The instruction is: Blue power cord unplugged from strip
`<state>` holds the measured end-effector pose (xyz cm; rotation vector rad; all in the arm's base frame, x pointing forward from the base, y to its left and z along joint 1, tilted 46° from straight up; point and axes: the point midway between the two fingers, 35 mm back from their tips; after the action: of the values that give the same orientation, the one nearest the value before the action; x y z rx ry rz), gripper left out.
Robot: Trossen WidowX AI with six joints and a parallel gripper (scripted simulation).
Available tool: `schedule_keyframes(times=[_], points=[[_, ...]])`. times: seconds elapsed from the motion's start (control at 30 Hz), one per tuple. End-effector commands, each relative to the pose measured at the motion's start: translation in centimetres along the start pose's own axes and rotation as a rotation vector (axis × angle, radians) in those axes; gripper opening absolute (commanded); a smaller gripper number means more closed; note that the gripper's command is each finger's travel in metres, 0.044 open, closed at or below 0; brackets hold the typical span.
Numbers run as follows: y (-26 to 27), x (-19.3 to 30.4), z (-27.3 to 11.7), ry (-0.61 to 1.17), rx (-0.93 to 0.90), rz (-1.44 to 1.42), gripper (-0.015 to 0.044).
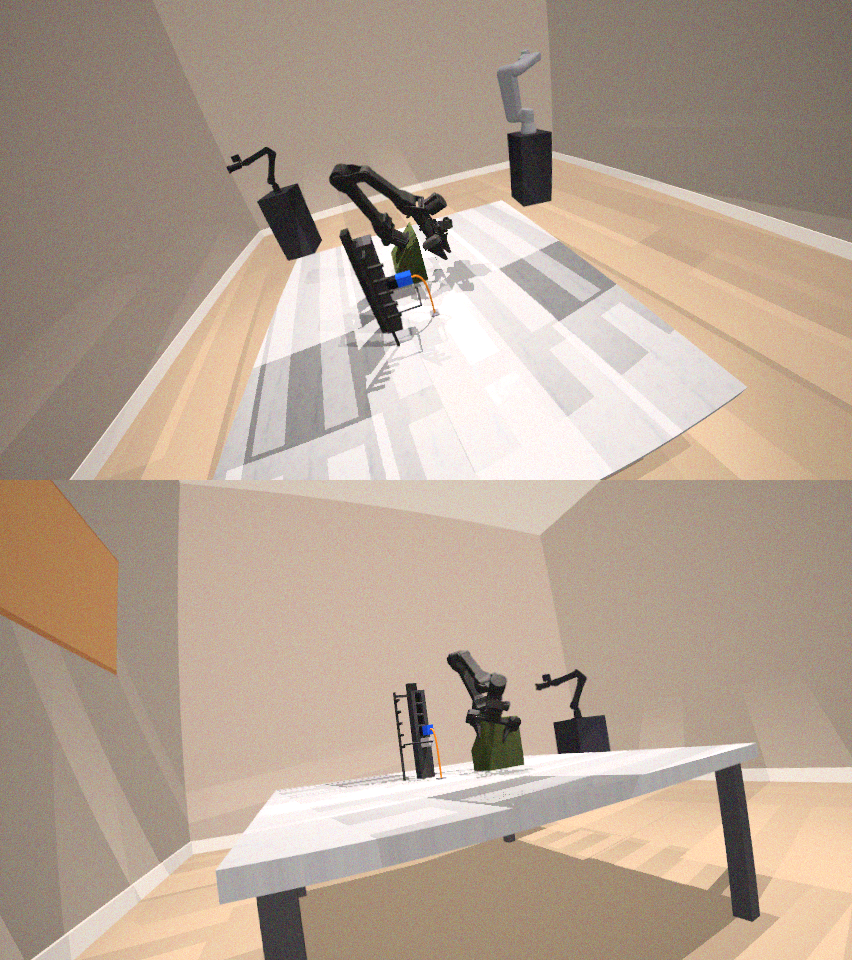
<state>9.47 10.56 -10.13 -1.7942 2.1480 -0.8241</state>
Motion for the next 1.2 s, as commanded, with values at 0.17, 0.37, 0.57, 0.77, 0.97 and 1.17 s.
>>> schedule_keyframes(times=[0.17, 0.37, 0.57, 0.77, 0.97, 1.17], points=[[-3.3, -3.0, -0.5, 0.129, -0.018, -0.074, 0.0243], [-10.1, -5.0, -1.7, 0.295, -0.090, -0.179, 0.0160], [-16.0, -4.5, -2.9, 0.401, -0.176, -0.255, 0.0160], [-21.5, -2.7, -4.3, 0.482, -0.275, -0.322, 0.0160], [-21.9, -2.4, -4.5, 0.488, -0.284, -0.327, 0.0160], [-21.9, -2.4, -4.5, 0.488, -0.284, -0.327, 0.0160]])
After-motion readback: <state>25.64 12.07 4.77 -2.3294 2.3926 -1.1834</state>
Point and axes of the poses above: the point midway between the two fingers, 35 mm back from their tips, its own z axis out along the fingers, its own y axis across the jaws, x = y × z, and after that the axes turned 12 degrees about z, right-handed
